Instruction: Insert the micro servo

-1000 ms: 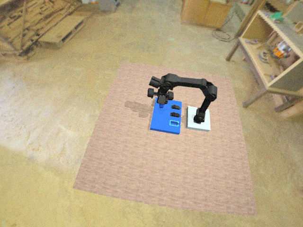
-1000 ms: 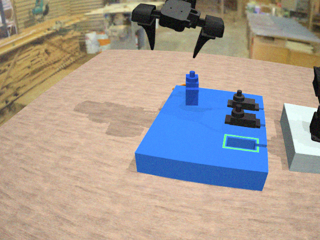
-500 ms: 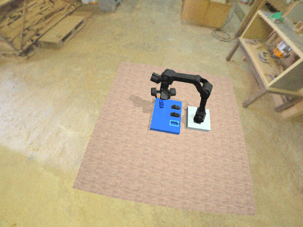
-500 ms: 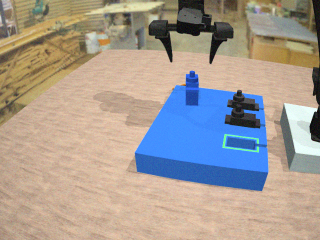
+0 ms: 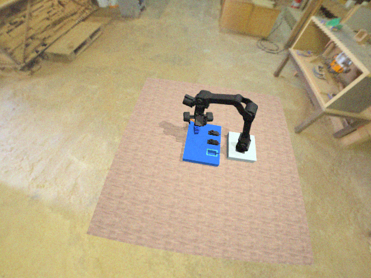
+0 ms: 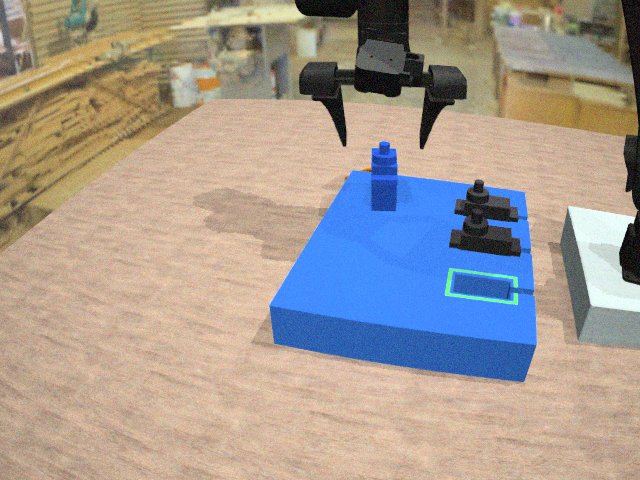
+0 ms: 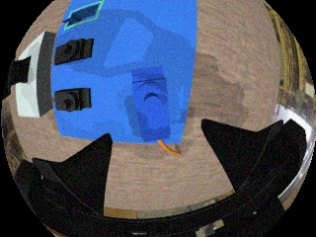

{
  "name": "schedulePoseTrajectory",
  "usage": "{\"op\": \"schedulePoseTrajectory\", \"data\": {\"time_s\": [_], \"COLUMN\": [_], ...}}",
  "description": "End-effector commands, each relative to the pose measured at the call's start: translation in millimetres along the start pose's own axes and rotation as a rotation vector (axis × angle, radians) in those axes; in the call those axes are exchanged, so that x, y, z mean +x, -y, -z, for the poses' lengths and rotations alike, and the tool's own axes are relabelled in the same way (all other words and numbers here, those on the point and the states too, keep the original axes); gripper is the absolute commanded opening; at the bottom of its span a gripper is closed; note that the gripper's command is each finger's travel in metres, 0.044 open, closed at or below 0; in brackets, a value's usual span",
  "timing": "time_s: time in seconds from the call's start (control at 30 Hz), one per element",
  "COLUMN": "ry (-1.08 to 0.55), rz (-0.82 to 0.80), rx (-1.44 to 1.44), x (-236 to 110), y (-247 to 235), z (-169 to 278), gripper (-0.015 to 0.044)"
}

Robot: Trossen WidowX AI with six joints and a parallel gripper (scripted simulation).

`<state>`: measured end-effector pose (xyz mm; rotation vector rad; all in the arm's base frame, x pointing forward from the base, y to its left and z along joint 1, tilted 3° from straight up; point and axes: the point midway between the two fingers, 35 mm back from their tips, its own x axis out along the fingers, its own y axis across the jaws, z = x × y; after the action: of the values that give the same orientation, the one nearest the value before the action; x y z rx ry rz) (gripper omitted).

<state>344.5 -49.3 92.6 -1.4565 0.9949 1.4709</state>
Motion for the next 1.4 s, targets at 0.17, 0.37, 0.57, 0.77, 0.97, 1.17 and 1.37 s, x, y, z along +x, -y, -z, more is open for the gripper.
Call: {"op": "schedulePoseTrajectory", "data": {"time_s": [0.17, 0.37, 0.57, 0.77, 0.97, 1.17, 1.37], "ry": [0.008, 0.008, 0.008, 0.008, 0.008, 0.009, 0.009], "rz": [-0.003, -0.003, -0.003, -0.003, -0.003, -0.003, -0.003], "rx": [-0.003, -0.003, -0.003, -0.003, -0.002, -0.003, -0.003], "x": [15.9, 16.9, 16.9, 16.9, 9.3, -12.8, -13.1], "y": [-0.7, -0.7, -0.7, -0.7, -0.4, -5.4, -6.7], "z": [-1.5, -1.6, -1.6, -1.6, -1.3, -3.9, -4.7], "gripper": [0.044, 0.0335, 0.0177, 0.0098, 0.0, 0.0, 0.0]}}
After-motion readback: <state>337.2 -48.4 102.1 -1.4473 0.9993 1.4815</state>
